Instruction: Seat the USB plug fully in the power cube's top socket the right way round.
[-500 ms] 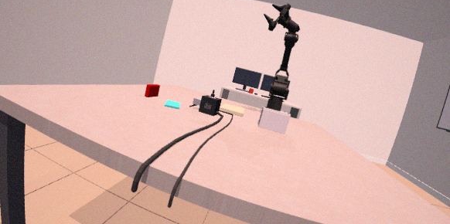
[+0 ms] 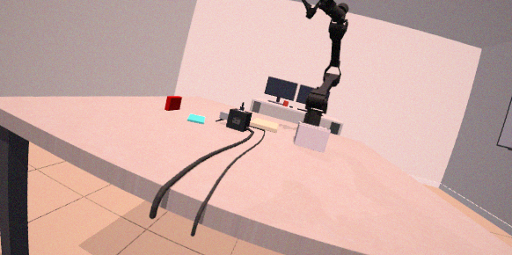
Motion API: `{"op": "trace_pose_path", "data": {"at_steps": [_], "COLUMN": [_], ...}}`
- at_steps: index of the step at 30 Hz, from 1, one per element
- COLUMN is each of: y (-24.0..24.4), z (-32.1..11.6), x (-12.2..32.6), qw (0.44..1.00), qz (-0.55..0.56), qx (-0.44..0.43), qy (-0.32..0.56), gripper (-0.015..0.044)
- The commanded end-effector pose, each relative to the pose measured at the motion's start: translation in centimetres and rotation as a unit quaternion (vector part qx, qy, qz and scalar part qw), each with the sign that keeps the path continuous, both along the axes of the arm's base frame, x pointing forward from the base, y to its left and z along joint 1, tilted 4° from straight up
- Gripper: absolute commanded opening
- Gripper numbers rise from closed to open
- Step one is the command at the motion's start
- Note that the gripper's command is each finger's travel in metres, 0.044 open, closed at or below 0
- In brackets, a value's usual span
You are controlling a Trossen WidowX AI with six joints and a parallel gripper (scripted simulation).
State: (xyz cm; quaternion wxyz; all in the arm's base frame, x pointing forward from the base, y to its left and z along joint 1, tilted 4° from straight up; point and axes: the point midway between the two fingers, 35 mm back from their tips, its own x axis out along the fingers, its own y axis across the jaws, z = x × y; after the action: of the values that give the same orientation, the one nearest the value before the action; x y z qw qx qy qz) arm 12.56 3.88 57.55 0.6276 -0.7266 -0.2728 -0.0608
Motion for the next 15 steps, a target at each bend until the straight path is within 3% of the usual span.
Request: {"op": "trace_pose_path", "data": {"at_steps": [1,8,15], "y": [6.8,13.9,17.6], "z": [-2.3,-8.5,-17.0], "x": [1.6,6.1,11.7], "qw": [0.997,0.982,0.947], "qz": [0.013,0.019,0.013], "qx": [-0.068,-0.15,-0.199], "qy": [0.027,0.117,0.253], "gripper": [0.044,0.044,0.044]}}
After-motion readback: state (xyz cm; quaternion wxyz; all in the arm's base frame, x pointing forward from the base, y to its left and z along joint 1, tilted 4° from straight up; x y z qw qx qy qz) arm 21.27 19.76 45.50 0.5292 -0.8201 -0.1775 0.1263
